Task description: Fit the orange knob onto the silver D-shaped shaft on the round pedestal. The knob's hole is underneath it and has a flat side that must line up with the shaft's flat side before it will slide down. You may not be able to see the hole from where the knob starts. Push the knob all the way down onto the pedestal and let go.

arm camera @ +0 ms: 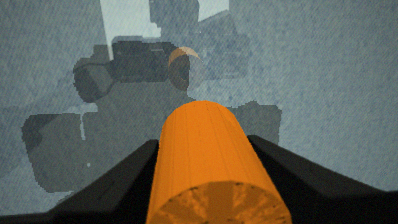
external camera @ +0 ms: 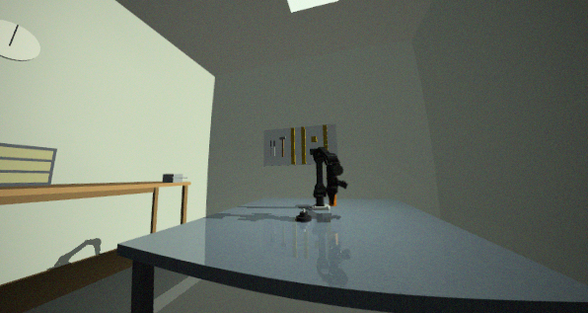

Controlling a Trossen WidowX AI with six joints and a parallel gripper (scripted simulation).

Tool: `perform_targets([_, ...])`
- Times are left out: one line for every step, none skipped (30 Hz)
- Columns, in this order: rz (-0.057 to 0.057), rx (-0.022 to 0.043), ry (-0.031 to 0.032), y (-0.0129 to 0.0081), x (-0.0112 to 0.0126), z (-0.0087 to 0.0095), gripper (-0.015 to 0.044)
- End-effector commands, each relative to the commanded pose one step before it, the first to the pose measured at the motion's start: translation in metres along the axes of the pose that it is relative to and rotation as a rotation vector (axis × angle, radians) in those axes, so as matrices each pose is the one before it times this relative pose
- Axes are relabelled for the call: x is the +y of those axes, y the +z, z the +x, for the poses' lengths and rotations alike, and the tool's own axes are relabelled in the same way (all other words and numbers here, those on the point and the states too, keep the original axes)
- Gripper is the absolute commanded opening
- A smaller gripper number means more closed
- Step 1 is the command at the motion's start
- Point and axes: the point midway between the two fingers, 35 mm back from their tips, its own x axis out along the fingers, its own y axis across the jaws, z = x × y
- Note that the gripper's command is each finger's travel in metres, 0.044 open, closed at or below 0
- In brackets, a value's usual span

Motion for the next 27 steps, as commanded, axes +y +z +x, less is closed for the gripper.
perform_targets([-0.0031, -0.00379, 0.00774, 0.00109, -0.00119, 0.02368, 0.0])
perform_targets([0.0002, 0.00009, 0.00102, 0.00005, -0.00028, 0.00495, 0.0])
perform_targets([0.0002, 0.00009, 0.00102, 0.00004, -0.00026, 0.00492, 0.0])
perform_targets([0.0002, 0.0001, 0.00114, 0.00002, -0.00025, 0.00545, 0.0])
perform_targets([0.0002, 0.0001, 0.00117, -0.00001, -0.00022, 0.00555, 0.0])
perform_targets([0.0002, 0.0001, 0.00118, -0.00003, -0.00019, 0.00556, 0.0])
perform_targets([0.0002, 0.00011, 0.00119, -0.00006, -0.00018, 0.00557, 0.0])
perform_targets([0.0002, 0.00011, 0.0012, -0.00008, -0.00019, 0.00559, 0.0])
perform_targets([0.0002, 0.00011, 0.00119, -0.00011, -0.00021, 0.00554, 0.0])
perform_targets([0.0002, 0.00008, 0.00093, -0.00012, -0.00023, 0.00431, 0.0])
perform_targets([0.0001, 0.00005, 0.00056, -0.00012, -0.00025, 0.00261, 0.0])
perform_targets([0.0, 0.00003, 0.00019, -0.00019, -0.00009, 0.00087, 0.0])
perform_targets([0.0, 0.00001, 0.00001, -0.00017, 0.00015, 0.0, 0.0])
perform_targets([0.0, 0.00002, 0.00002, -0.00027, 0.00031, 0.00001, 0.0])
perform_targets([0.0, 0.00003, 0.00003, -0.00035, 0.00044, 0.00001, 0.0])
perform_targets([0.0, 0.00002, 0.00003, -0.00031, 0.00037, 0.00001, 0.0])
perform_targets([0.0, 0.00002, 0.00002, -0.00033, 0.00024, 0.0, 0.0])
perform_targets([0.0, 0.00001, -0.00001, -0.00012, -0.00011, 0.0, 0.0])
perform_targets([0.0, 0.00001, -0.00001, -0.00011, -0.00019, 0.0, 0.0])
perform_targets([0.0, 0.00001, -0.00002, -0.00008, -0.00028, 0.0, 0.0])
perform_targets([0.0, 0.00001, -0.00002, -0.0001, -0.00022, 0.0, 0.0])
perform_targets([0.0, 0.00001, 0.0, -0.00017, -0.00003, 0.0, 0.0])
perform_targets([0.0, 0.00001, 0.00001, -0.00012, 0.00008, 0.0, 0.0])
perform_targets([0.0039, 0.00371, -0.00073, 0.0001, 0.00011, -0.00135, 0.0026])
perform_targets([0.0, 0.0, 0.0, 0.0, 0.0, 0.0, 0.0052])
perform_targets([0.0, 0.0, 0.0, 0.0, 0.0, 0.0, 0.0079])
perform_targets([0.0, 0.0, 0.0, 0.0, 0.0, 0.0, 0.0105])
